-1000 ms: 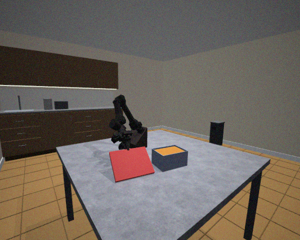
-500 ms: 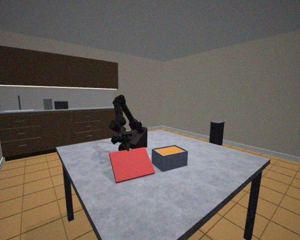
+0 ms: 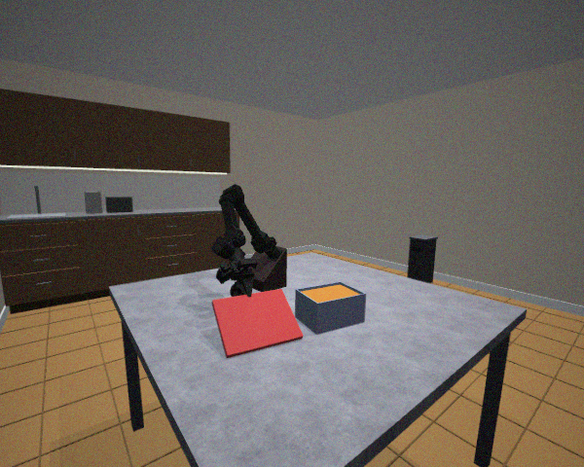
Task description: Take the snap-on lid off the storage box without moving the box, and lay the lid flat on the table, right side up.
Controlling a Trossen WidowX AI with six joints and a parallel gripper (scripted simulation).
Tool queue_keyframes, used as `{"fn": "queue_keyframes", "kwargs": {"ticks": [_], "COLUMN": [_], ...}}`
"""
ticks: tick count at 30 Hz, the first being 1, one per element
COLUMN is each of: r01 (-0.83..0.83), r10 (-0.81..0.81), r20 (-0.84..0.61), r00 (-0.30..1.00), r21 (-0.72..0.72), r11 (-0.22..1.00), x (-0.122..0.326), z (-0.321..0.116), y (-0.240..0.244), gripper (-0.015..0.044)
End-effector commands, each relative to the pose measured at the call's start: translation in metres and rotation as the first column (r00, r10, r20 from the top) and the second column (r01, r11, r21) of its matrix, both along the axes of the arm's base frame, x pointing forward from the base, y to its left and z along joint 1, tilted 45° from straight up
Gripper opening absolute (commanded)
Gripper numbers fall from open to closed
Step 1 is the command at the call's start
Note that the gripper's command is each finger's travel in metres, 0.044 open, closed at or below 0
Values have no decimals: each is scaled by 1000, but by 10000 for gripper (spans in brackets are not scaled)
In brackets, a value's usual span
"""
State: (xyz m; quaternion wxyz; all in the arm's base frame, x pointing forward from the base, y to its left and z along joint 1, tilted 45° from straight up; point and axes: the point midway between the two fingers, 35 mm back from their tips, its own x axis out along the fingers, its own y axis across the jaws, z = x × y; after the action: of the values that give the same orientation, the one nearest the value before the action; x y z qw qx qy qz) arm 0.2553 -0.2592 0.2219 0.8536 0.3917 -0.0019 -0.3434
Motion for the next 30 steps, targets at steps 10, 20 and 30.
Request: {"fn": "queue_keyframes", "kwargs": {"ticks": [10,20,30], "r01": [25,25,25], "r10": [-24,-24,-24], "r20": [-30,-30,-31], "r00": [999,999,999], "r21": [21,21,20], "r11": [999,999,999], "x": [-3,-3,-3], "z": [-20,-26,-32], "y": [-13,-18,-24], "gripper": [0,0,0]}}
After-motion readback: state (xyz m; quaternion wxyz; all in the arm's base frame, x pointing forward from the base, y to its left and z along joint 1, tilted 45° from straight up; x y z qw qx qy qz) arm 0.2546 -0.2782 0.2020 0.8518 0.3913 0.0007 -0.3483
